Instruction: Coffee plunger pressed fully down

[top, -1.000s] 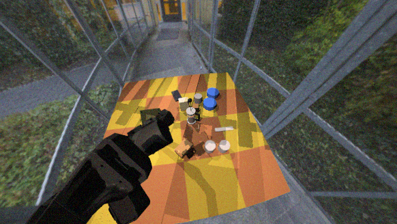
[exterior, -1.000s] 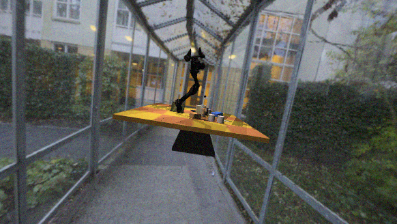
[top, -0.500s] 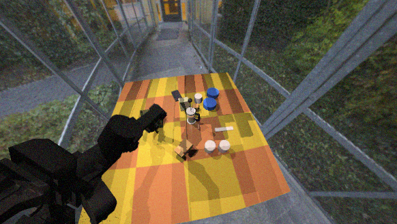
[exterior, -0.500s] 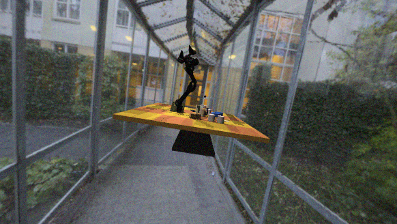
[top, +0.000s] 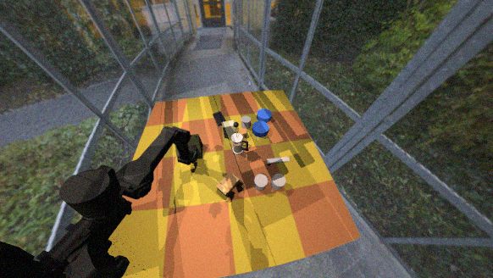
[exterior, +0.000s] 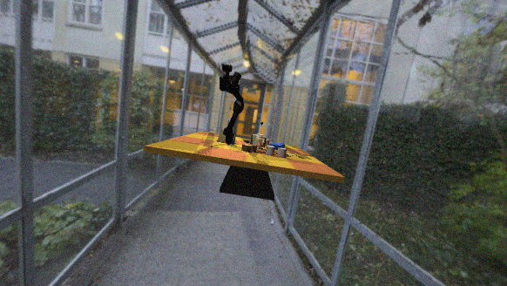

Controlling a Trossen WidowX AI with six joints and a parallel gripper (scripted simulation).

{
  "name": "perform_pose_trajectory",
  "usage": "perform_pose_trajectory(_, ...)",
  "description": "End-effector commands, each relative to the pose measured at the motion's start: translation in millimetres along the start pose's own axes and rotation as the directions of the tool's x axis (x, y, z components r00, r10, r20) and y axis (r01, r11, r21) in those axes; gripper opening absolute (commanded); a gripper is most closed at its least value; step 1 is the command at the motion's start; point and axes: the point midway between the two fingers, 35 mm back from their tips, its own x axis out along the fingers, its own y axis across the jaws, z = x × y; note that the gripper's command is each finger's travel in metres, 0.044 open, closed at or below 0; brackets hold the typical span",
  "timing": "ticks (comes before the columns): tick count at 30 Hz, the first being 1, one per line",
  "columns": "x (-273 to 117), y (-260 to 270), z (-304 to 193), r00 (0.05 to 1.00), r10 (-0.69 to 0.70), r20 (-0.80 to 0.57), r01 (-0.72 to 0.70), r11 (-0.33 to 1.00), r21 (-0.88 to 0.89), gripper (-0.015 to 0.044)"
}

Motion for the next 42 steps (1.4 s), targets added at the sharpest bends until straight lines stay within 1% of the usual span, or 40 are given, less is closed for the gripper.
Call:
perform_pose_trajectory(1, 9, 67, -18, 0.981, 0.193, -0.026, -0.181, 0.949, 0.257, 0.044)
perform_pose_trajectory(2, 9, 81, -18, 0.971, 0.237, -0.024, -0.218, 0.925, 0.31, 0.044)
perform_pose_trajectory(4, 7, 96, -10, 0.963, 0.268, 0.032, -0.261, 0.894, 0.366, 0.044)
perform_pose_trajectory(7, 4, 127, -4, 0.932, 0.358, 0.053, -0.339, 0.814, 0.473, 0.044)
perform_pose_trajectory(9, -2, 154, 5, 0.897, 0.434, 0.079, -0.402, 0.729, 0.554, 0.044)
perform_pose_trajectory(10, -2, 158, 8, 0.895, 0.437, 0.086, -0.396, 0.692, 0.604, 0.044)
perform_pose_trajectory(12, -10, 183, 19, 0.855, 0.507, 0.112, -0.446, 0.605, 0.659, 0.044)
perform_pose_trajectory(14, -16, 189, 32, 0.835, 0.522, 0.171, -0.493, 0.575, 0.653, 0.044)
perform_pose_trajectory(17, -26, 203, 45, 0.798, 0.564, 0.213, -0.537, 0.503, 0.677, 0.044)
perform_pose_trajectory(21, -32, 207, 57, 0.78, 0.571, 0.258, -0.566, 0.466, 0.68, 0.044)
perform_pose_trajectory(24, -43, 220, 70, 0.738, 0.607, 0.295, -0.601, 0.393, 0.696, 0.044)
perform_pose_trajectory(29, -75, 246, 110, 0.621, 0.673, 0.403, -0.669, 0.187, 0.719, 0.044)
perform_pose_trajectory(31, -94, 255, 129, 0.556, 0.698, 0.451, -0.686, 0.079, 0.723, 0.044)
perform_pose_trajectory(32, -107, 261, 140, 0.513, 0.713, 0.479, -0.709, 0.037, 0.704, 0.044)
perform_pose_trajectory(36, -158, 277, 181, 0.348, 0.763, 0.545, -0.727, -0.146, 0.67, 0.044)
perform_pose_trajectory(42, -242, 273, 230, 0.108, 0.779, 0.617, -0.739, -0.352, 0.574, 0.044)
